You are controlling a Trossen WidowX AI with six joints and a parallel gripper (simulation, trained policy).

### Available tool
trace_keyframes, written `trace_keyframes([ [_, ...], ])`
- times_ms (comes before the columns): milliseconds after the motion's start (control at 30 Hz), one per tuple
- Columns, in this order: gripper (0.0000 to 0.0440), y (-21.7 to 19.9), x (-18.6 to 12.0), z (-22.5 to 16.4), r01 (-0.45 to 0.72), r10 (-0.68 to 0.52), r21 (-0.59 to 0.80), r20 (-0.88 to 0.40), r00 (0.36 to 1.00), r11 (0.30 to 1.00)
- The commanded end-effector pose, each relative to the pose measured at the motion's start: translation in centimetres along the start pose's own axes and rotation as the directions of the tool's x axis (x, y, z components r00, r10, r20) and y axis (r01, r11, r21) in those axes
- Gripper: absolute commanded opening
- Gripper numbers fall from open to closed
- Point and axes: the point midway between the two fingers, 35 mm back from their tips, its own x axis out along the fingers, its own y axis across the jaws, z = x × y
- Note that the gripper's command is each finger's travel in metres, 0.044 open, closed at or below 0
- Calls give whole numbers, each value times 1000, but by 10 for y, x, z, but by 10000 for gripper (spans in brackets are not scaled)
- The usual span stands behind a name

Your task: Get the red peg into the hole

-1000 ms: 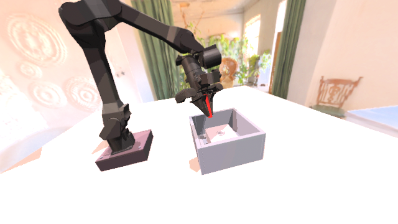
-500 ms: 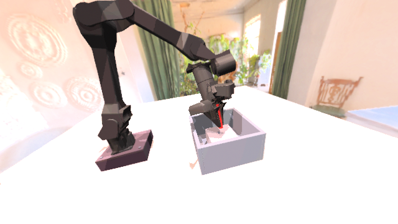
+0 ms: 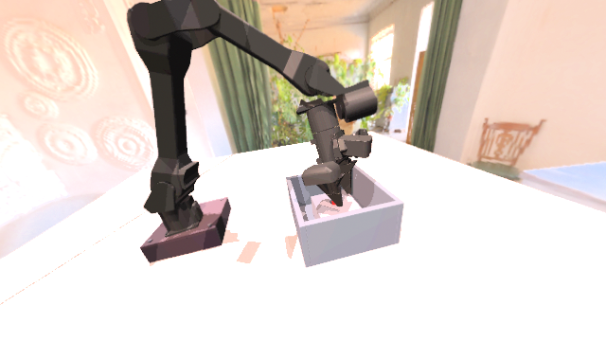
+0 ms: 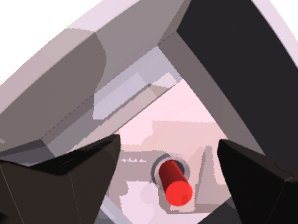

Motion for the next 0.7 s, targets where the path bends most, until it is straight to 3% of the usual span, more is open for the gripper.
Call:
trace_keyframes([
  [0, 382, 9, -8, 16, -38, 38, -5, 6, 999, 999],
  [67, 435, 15, -12, 24, -57, 57, -8, 3, 998, 998],
  [100, 440, 18, -13, 27, -67, 67, -11, 1, 998, 998],
  [667, 440, 63, -44, 68, -213, 214, -37, 17, 977, 976],
])
